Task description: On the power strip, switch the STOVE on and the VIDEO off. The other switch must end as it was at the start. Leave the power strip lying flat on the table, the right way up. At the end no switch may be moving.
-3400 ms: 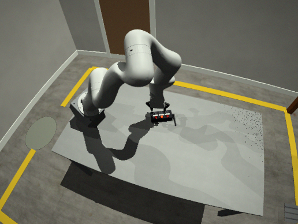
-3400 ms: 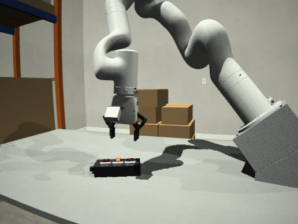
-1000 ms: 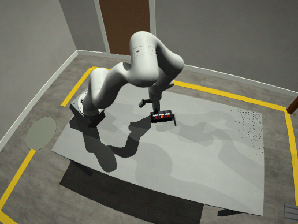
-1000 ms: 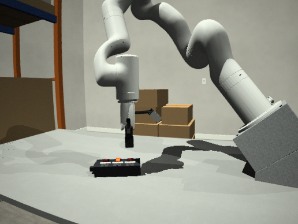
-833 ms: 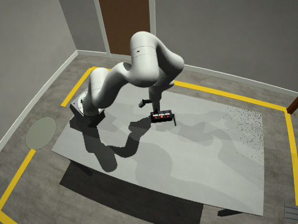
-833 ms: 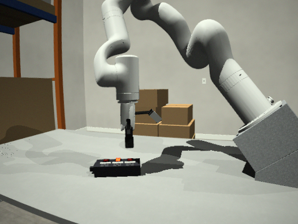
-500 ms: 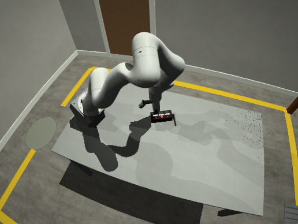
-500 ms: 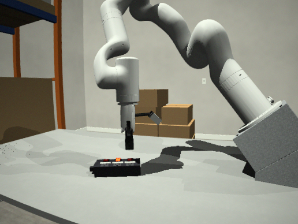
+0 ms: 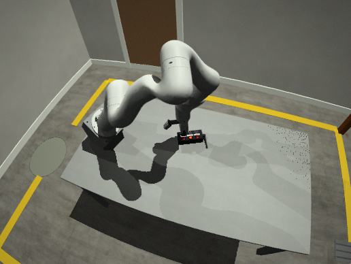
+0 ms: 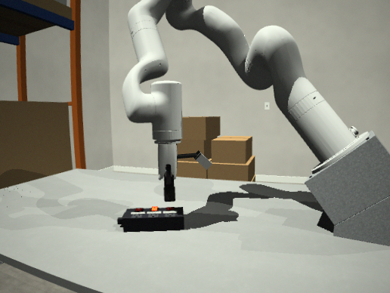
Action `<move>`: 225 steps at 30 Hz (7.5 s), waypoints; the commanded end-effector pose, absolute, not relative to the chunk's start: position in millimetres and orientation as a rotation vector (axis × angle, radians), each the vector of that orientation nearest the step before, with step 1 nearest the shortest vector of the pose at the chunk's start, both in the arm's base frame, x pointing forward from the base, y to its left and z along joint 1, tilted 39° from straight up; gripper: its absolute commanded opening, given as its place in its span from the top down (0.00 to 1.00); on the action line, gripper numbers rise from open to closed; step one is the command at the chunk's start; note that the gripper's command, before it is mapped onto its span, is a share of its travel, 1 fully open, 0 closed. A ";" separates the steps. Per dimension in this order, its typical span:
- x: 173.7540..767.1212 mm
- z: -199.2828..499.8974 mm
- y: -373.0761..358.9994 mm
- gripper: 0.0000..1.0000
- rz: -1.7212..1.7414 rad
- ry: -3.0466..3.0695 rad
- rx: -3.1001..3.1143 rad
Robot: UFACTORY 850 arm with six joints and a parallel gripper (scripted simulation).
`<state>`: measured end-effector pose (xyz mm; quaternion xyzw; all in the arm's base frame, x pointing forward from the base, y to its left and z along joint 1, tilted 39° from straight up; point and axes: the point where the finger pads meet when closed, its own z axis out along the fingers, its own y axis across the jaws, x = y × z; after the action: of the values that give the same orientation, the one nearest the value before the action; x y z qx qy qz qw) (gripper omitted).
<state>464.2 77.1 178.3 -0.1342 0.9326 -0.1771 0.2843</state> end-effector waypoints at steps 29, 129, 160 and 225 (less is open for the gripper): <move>475.1 164.2 72.6 1.00 -0.473 2.494 -0.359; 468.5 173.0 75.5 1.00 -0.473 2.494 -0.359; 458.1 187.9 80.3 1.00 -0.473 2.494 -0.359; 494.0 219.7 81.9 1.00 -0.472 2.494 -0.357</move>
<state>492.0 82.4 221.4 -0.1335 0.9327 -0.1768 0.2846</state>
